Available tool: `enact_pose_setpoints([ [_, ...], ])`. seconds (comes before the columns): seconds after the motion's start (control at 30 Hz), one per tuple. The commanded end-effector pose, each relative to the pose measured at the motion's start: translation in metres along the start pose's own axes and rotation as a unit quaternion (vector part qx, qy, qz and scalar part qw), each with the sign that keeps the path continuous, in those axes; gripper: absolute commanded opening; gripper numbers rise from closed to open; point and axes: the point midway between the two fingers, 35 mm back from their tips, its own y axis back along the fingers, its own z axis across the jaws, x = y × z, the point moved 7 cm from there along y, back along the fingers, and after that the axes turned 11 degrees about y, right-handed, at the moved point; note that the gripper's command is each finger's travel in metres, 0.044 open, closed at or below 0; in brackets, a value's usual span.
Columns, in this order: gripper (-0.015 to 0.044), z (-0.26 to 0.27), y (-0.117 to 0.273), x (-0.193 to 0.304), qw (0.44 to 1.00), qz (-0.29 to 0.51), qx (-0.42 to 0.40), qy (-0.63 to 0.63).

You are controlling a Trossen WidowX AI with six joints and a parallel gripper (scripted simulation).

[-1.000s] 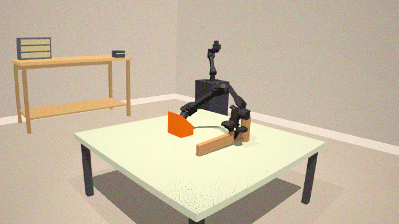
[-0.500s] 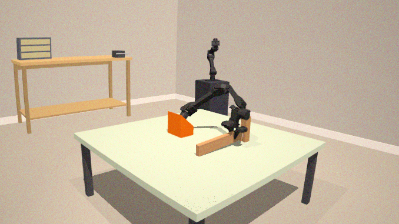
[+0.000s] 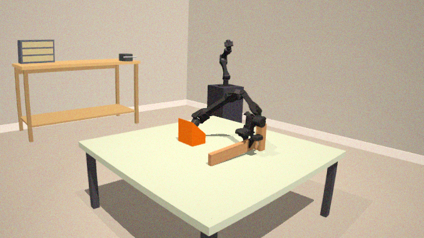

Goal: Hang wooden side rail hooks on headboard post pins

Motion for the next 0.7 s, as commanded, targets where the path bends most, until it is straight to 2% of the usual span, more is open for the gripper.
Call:
enact_pose_setpoints([
  [0.0,0.0000,0.0052,0.0105,0.0085,1.000,0.003,-0.015,0.008],
  [0.67,0.0000,0.0069,0.0115,0.0091,1.000,0.003,-0.015,0.008],
])
